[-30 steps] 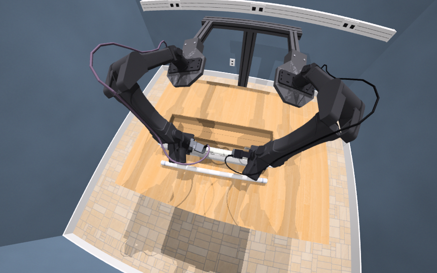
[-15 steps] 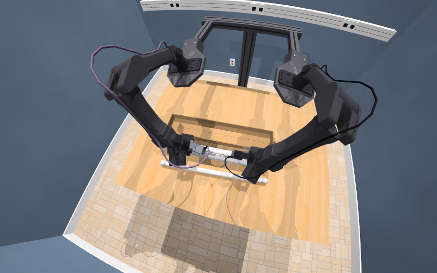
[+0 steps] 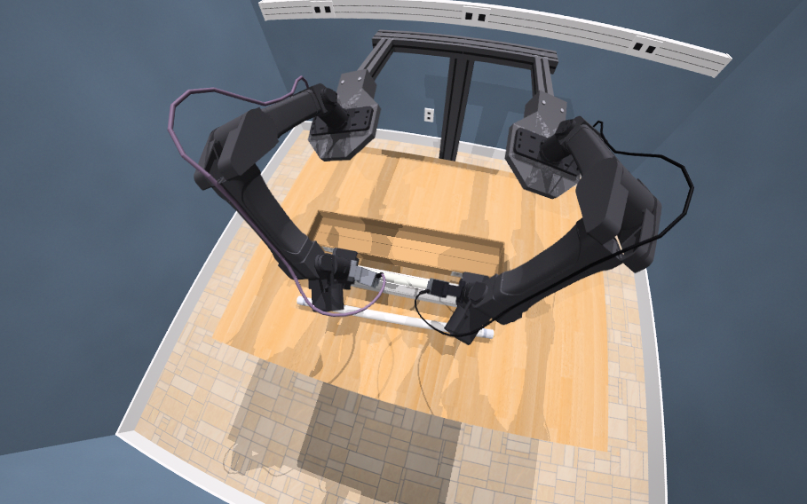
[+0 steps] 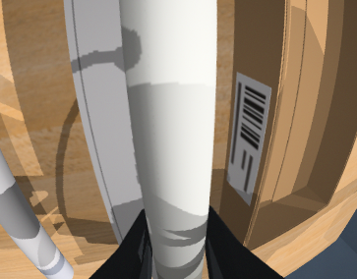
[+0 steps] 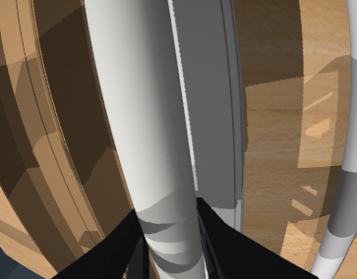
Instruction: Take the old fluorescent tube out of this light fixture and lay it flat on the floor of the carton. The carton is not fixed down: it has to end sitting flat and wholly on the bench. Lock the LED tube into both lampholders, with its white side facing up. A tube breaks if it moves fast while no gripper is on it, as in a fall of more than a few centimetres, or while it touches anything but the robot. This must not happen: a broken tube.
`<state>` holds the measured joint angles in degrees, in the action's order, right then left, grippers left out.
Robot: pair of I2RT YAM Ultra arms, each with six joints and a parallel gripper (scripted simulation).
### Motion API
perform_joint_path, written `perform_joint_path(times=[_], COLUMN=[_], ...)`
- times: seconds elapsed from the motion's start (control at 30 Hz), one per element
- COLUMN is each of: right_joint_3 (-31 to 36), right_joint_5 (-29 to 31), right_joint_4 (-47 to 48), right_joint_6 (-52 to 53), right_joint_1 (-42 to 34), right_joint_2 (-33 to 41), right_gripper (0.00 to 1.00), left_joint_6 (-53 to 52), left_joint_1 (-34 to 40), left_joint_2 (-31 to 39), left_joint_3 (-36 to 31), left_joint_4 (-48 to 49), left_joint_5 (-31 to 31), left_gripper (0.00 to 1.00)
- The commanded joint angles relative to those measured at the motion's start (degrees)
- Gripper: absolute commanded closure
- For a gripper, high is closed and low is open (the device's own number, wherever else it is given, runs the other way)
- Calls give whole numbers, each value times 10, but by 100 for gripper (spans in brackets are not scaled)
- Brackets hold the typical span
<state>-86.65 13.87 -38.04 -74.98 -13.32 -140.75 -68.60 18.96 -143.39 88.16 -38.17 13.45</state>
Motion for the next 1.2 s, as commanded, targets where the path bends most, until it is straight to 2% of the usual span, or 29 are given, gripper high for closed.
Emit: perform_joint_path(times=[0.0, 0.2, 0.3, 0.33, 0.7, 0.87, 0.9, 1.17], right_joint_3=[-33, -79, -81, -96, -179, -192, -203, -238], right_joint_5=[-11, -18, -14, -21, -33, -32, -37, -41], right_joint_4=[-32, -87, -62, -103, -183, -174, -206, -226], right_joint_6=[6, 10, 9, 11, 15, 15, 16, 17], right_joint_1=[5, 6, -1, 6, 9, 7, 12, 13], right_joint_2=[-10, -32, -30, -40, -83, -83, -96, -111], right_gripper=[89, 89, 89, 89, 89, 89, 89, 89], left_joint_6=[4, 5, -2, 5, 6, -1, 2, 0], left_joint_1=[-7, -11, -3, -10, -14, -10, -17, -20], left_joint_2=[-9, -30, -31, -38, -80, -85, -93, -111], left_joint_3=[32, 77, 79, 93, 176, 189, 200, 234], left_joint_4=[-31, -85, -61, -100, -179, -170, -200, -221], left_joint_5=[-12, -23, -19, -27, -43, -42, -48, -53], left_gripper=[89, 89, 89, 89, 89, 89, 89, 89])
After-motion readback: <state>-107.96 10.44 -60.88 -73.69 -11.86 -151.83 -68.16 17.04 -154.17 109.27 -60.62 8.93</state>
